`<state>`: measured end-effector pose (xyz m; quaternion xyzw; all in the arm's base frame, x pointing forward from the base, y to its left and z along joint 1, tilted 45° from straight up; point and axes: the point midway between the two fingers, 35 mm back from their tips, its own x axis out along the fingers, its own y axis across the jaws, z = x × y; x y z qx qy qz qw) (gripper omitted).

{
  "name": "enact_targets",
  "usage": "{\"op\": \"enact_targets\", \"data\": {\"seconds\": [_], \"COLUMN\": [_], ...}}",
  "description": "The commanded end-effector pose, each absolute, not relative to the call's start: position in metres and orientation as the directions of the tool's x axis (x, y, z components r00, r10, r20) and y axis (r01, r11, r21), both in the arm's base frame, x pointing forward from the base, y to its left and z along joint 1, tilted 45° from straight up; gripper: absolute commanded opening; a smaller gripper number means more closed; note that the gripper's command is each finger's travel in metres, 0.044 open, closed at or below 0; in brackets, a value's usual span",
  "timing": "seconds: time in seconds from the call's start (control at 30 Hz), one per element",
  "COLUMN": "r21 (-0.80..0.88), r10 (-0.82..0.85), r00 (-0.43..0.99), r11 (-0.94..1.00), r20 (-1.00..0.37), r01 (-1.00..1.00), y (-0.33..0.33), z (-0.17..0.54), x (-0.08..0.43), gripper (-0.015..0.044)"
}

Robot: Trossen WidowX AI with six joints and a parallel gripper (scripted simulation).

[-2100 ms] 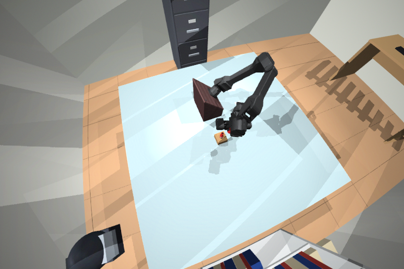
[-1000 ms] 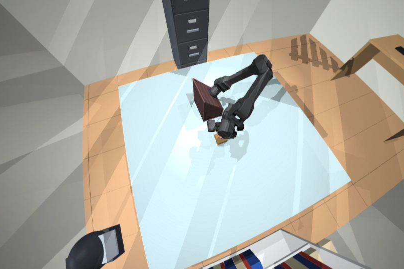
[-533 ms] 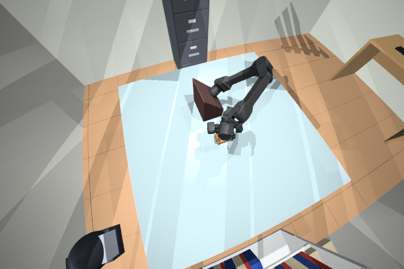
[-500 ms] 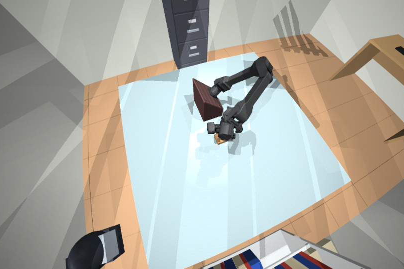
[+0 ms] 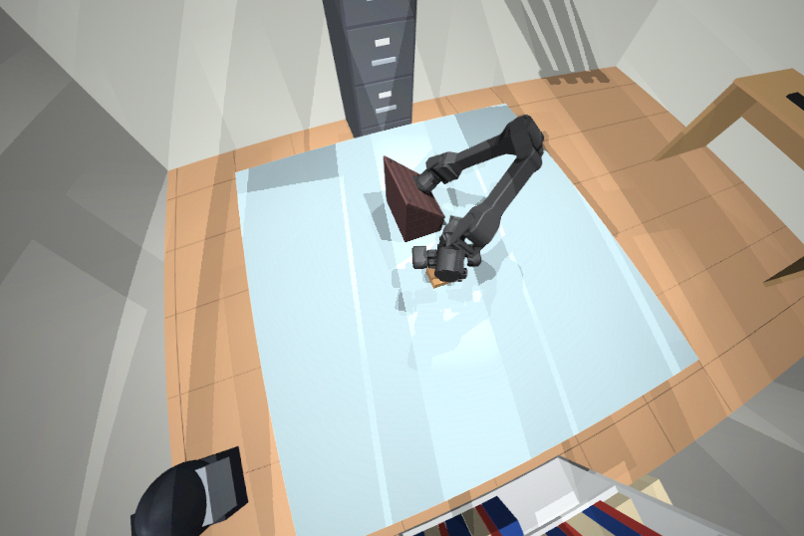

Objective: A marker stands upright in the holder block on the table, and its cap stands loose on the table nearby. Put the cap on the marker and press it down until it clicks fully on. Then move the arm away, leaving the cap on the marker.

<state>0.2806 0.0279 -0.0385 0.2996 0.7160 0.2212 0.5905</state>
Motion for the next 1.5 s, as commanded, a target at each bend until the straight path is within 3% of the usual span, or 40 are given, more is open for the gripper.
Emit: {"op": "enact_targets", "data": {"seconds": [0.0, 0.57, 0.97, 1.13, 1.47], "r21": [0.671, 0.671, 0.669, 0.701, 0.701], "r10": [0.692, 0.690, 0.688, 0.690, 0.690], "r00": [-0.122, -0.123, -0.123, -0.122, -0.122], "r11": [0.721, 0.723, 0.724, 0.703, 0.700], "r20": [-0.712, -0.713, -0.715, -0.713, -0.713], "r01": [0.173, 0.168, 0.168, -0.121, -0.138], "y": [0.029, 0.028, -0.024, -0.020, -0.020], "z": [-0.039, -0.039, 0.015, 0.006, 0.005], "x": [0.281, 0.281, 0.290, 0.289, 0.289], "gripper": [0.0000, 0.0440, 0.0440, 0.0309, 0.0046]}}
